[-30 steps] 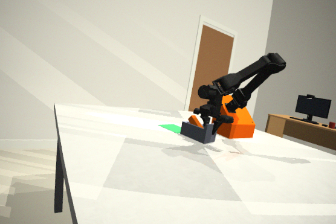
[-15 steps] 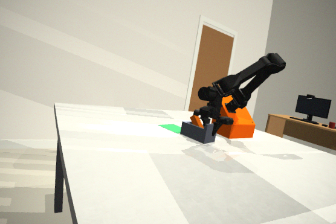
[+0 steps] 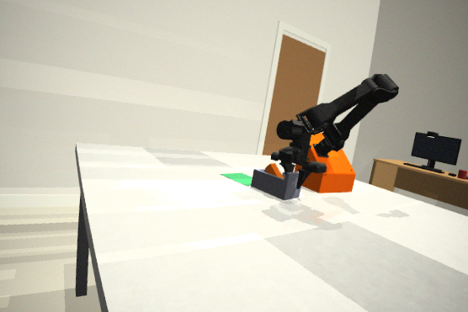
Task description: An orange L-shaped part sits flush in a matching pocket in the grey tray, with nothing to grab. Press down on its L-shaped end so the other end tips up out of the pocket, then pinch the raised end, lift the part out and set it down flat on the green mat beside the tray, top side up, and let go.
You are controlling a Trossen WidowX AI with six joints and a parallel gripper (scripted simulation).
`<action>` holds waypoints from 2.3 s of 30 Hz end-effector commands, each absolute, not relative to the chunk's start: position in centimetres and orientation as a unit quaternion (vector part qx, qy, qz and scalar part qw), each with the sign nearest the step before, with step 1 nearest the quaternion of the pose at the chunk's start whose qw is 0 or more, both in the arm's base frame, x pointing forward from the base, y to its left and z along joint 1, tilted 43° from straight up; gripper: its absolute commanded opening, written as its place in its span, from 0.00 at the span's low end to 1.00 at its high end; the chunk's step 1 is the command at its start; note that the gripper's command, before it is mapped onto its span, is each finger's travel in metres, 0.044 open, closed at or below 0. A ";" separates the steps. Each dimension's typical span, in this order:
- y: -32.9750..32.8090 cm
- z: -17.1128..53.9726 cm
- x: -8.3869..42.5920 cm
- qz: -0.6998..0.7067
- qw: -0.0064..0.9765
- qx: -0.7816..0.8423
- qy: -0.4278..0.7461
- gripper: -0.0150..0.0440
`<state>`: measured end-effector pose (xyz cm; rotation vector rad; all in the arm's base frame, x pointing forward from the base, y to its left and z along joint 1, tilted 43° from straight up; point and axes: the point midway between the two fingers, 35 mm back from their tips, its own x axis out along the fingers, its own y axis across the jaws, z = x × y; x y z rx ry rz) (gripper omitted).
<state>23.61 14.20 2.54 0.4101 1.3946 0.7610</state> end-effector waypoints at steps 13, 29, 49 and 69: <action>7.7 8.7 24.1 0.335 0.686 0.177 0.621 0.56; 6.8 9.5 23.9 0.335 0.684 0.183 0.622 0.56; 6.7 9.5 24.0 0.329 0.682 0.189 0.625 0.60; 1.3 4.9 26.8 -0.202 0.360 0.611 0.676 0.73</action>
